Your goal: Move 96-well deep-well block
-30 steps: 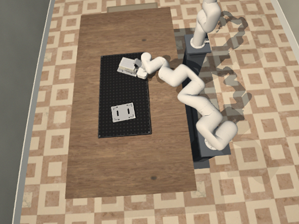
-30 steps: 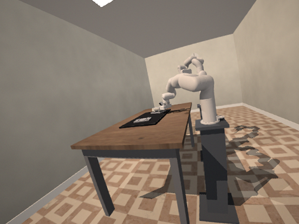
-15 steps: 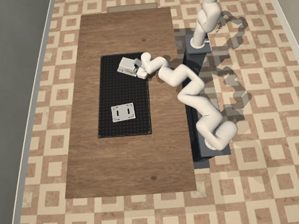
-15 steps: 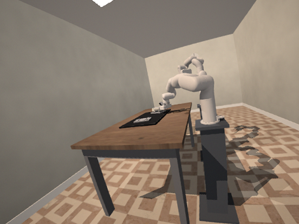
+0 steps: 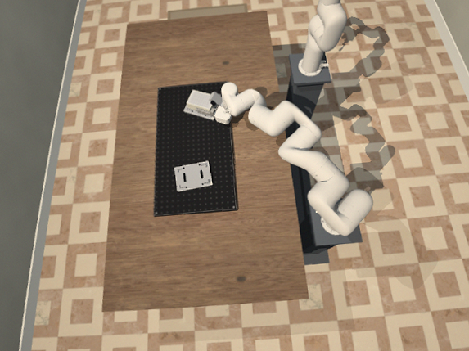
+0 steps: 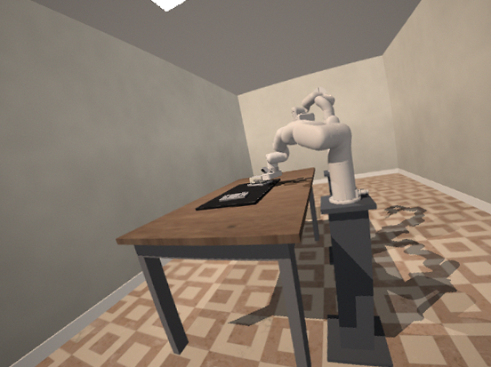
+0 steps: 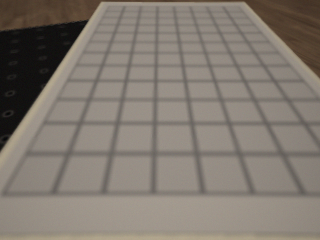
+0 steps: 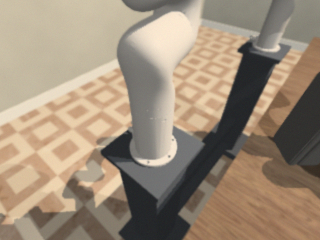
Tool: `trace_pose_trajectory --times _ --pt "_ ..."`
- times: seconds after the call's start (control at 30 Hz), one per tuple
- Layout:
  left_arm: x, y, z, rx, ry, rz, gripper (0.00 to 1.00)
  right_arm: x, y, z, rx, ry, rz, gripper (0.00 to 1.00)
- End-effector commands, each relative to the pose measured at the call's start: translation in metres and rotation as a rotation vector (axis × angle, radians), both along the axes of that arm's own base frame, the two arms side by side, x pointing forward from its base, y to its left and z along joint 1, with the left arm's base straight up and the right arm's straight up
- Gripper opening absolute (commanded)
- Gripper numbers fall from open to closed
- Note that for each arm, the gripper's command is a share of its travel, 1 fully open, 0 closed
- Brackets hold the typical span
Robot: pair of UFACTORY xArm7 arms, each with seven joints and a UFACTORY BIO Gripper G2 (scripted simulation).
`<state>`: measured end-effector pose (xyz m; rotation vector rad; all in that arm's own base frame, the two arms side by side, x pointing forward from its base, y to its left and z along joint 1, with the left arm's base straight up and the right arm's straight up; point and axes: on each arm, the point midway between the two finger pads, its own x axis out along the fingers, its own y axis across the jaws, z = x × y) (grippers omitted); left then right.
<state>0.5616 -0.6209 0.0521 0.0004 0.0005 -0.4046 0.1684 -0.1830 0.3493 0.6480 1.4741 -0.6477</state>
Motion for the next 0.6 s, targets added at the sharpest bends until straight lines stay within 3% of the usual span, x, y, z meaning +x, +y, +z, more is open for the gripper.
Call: trace_pose_trajectory --times 0.0,0.57 --pt "0.0008 -0.0009 0.0032 -0.004 -0.003 0.0 0.0 0.0002 -0.0003 0.0007 -0.001 -0.002 0.0 1.0" --pt "0.0009 -0.001 0.0007 -0.004 -0.003 0.0 0.0 0.0002 -0.0003 0.0007 -0.001 -0.002 0.0 1.0"
